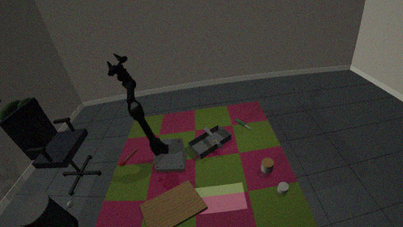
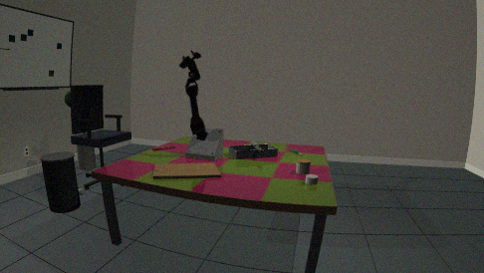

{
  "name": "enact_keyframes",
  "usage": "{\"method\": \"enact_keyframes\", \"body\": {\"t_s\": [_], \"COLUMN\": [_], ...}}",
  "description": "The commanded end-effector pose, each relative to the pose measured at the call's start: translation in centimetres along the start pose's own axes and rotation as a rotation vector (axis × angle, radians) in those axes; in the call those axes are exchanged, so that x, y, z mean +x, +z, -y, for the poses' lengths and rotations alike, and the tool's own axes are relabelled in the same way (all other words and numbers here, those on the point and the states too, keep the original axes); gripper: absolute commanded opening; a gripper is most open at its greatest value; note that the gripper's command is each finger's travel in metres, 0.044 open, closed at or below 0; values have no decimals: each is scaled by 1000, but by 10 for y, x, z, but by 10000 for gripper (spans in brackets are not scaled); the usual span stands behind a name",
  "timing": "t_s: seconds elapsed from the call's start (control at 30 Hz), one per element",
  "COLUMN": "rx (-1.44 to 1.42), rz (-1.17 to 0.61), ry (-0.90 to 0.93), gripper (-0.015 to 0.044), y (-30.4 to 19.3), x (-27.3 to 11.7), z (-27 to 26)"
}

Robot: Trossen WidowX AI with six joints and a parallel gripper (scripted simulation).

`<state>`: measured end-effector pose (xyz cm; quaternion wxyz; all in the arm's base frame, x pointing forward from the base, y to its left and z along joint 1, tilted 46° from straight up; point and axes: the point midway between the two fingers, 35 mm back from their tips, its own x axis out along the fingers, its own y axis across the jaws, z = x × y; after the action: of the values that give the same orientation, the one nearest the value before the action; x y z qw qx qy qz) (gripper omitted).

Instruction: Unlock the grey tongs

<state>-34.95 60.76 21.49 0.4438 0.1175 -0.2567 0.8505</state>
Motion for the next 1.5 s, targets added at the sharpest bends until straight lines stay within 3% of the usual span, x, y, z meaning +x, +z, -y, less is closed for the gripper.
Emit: {"method": "enact_keyframes", "body": {"t_s": [0.0,0.17,0.37,0.63,1.07,1.47], "rx": [2,58,168,335,577,744], "rz": [-3,-102,-241,-461,-696,-778], "ry": [-2,-72,-205,-486,-1045,-1656], "gripper": [374,260,260,260,260,260], "y": [-1,-29,-69,-127,-173,-161], "x": [0,-15,-50,-135,-327,-537], "z": [1,41,108,210,330,367]}}
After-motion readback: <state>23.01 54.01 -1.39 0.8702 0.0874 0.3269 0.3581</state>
